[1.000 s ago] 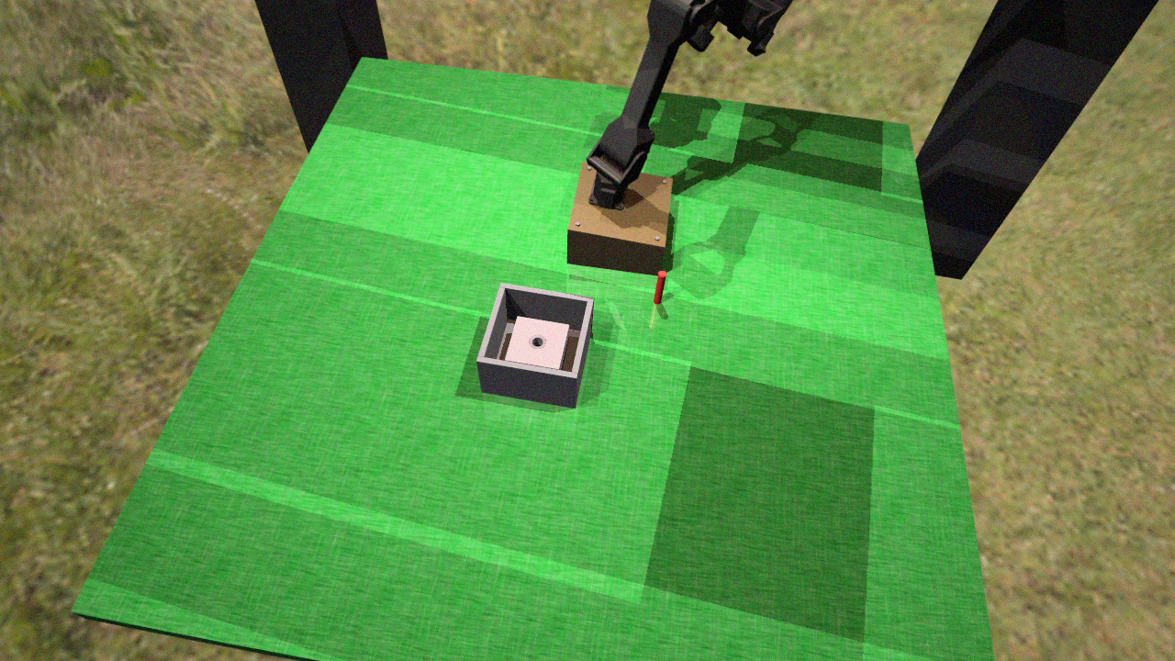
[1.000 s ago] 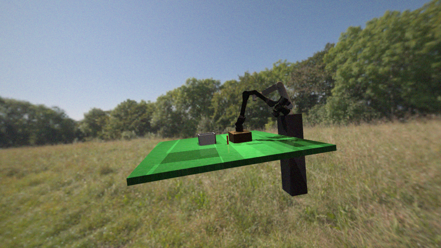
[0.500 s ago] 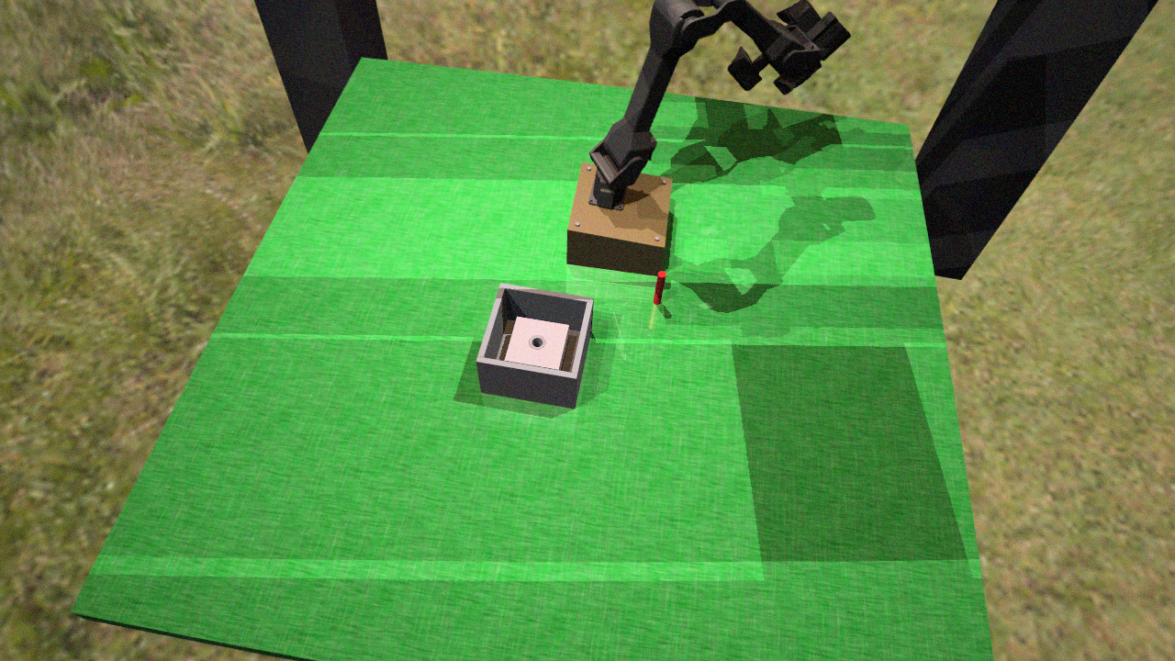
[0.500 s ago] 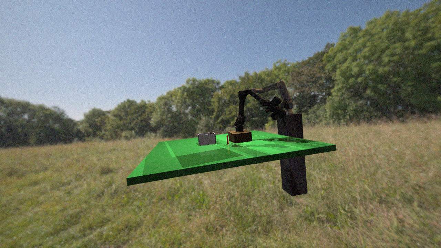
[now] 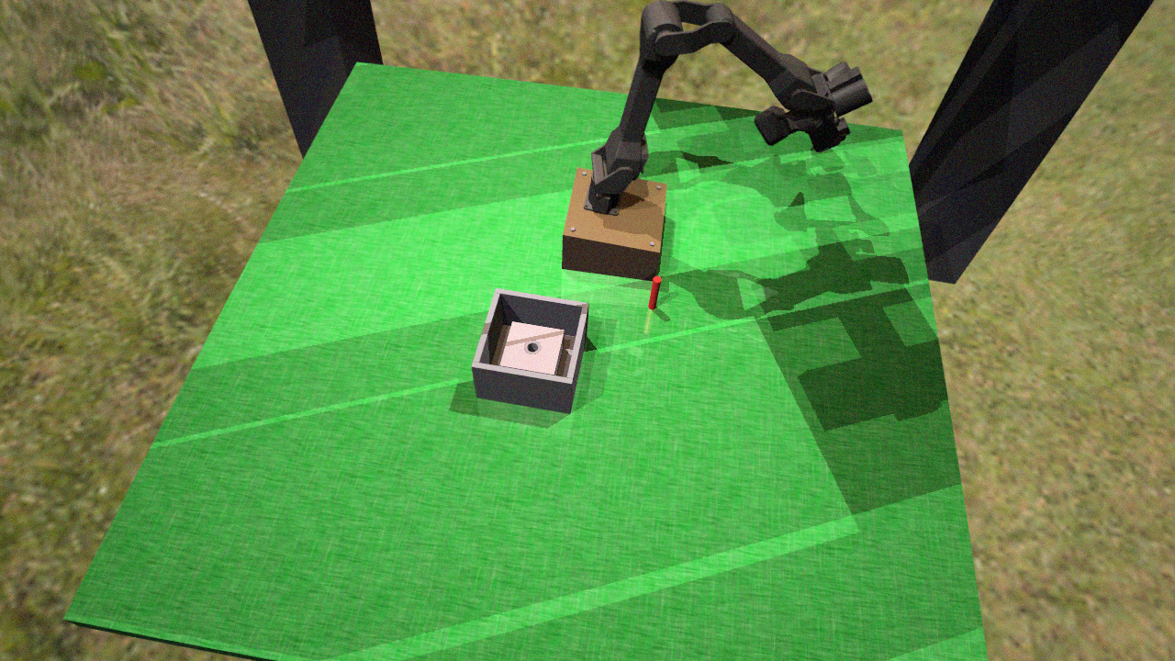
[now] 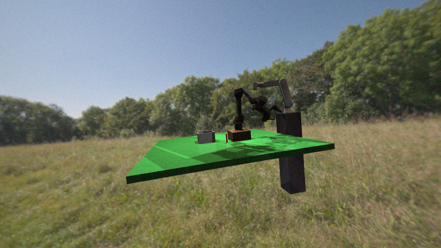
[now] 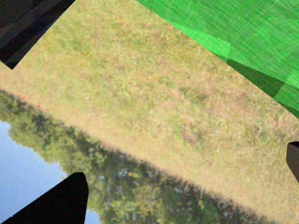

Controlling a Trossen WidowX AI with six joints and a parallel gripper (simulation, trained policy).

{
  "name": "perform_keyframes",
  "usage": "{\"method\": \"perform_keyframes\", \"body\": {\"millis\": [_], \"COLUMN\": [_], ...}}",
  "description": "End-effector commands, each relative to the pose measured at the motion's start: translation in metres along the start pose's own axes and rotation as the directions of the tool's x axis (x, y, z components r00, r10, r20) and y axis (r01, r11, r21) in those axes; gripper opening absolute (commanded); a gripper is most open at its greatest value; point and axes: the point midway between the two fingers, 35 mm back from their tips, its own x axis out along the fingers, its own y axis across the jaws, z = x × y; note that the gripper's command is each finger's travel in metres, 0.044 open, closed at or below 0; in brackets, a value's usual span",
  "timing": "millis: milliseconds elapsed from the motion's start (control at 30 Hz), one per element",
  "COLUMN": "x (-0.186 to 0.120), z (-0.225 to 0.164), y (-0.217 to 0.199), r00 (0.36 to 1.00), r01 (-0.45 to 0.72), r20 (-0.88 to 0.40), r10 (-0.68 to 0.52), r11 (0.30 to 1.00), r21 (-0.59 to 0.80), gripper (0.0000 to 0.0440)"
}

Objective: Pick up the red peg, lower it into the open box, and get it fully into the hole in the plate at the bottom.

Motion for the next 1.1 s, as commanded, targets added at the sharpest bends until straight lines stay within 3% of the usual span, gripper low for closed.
{"method": "perform_keyframes", "body": {"millis": [0, 267, 600, 1067], "x": [-0.026, -0.097, -0.191, -0.297], "z": [0.024, 0.075, 0.113, 0.120], "y": [-0.003, -0.017, -0.053, -0.134], "r00": [0.994, 0.933, 0.778, 0.526], "r01": [-0.017, -0.062, -0.124, -0.251], "r20": [0.105, 0.359, 0.627, 0.803], "r10": [0.014, 0.021, -0.042, -0.281], "r11": [1.000, 0.993, 0.968, 0.851], "r21": [0.024, 0.103, 0.219, 0.462], "gripper": [0.0440, 0.0440, 0.0440, 0.0440]}}
